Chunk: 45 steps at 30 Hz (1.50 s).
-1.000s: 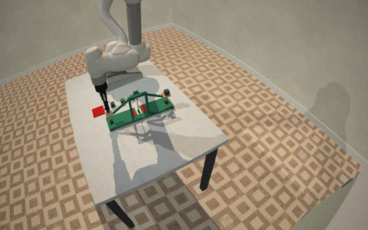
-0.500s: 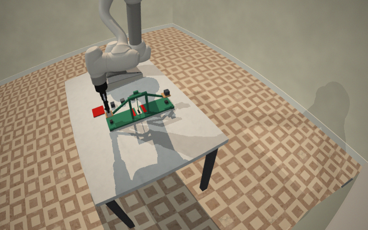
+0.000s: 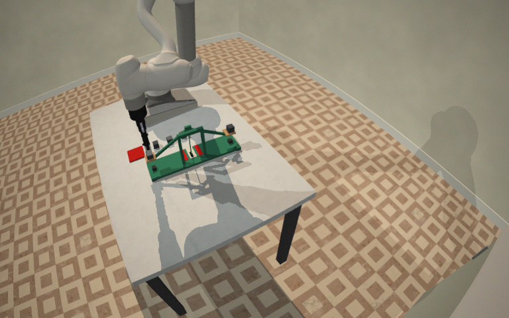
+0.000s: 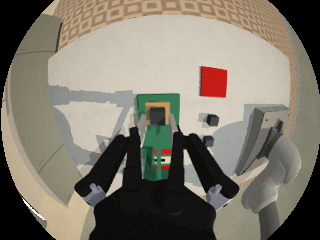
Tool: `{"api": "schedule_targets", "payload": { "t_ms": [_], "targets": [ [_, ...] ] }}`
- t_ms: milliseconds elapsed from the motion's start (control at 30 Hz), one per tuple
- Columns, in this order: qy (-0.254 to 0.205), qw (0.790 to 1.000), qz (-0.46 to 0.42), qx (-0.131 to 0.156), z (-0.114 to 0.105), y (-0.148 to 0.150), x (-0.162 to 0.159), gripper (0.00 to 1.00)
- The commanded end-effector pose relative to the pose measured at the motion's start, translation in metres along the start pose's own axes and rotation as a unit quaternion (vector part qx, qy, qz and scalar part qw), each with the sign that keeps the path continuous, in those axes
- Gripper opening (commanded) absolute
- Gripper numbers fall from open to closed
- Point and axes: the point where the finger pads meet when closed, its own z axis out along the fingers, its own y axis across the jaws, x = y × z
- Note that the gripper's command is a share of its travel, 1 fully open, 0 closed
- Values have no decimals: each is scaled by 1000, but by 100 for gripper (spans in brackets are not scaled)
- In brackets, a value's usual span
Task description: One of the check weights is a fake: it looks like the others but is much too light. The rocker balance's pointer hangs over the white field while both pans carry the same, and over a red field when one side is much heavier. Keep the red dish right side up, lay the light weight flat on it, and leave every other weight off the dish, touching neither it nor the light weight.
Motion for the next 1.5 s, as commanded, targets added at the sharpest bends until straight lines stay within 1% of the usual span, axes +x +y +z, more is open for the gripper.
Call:
{"api": "schedule_targets", "payload": {
  "t_ms": [0,133,233,500,533,1233,1333,1400,1467],
  "targets": [
    [0,1000,0,0,-19,0,0,35],
    [0,1000,0,0,-38,0,0,35],
    [0,1000,0,0,-48,0,0,35],
    [0,1000,0,0,-53,0,0,35],
    [0,1000,0,0,-53,0,0,100],
    [0,1000,0,0,-54,0,0,100],
    [0,1000,0,0,-59,0,0,100],
    [0,1000,0,0,-66,0,0,100],
    [0,1000,0,0,-66,0,0,100]
  ]
}}
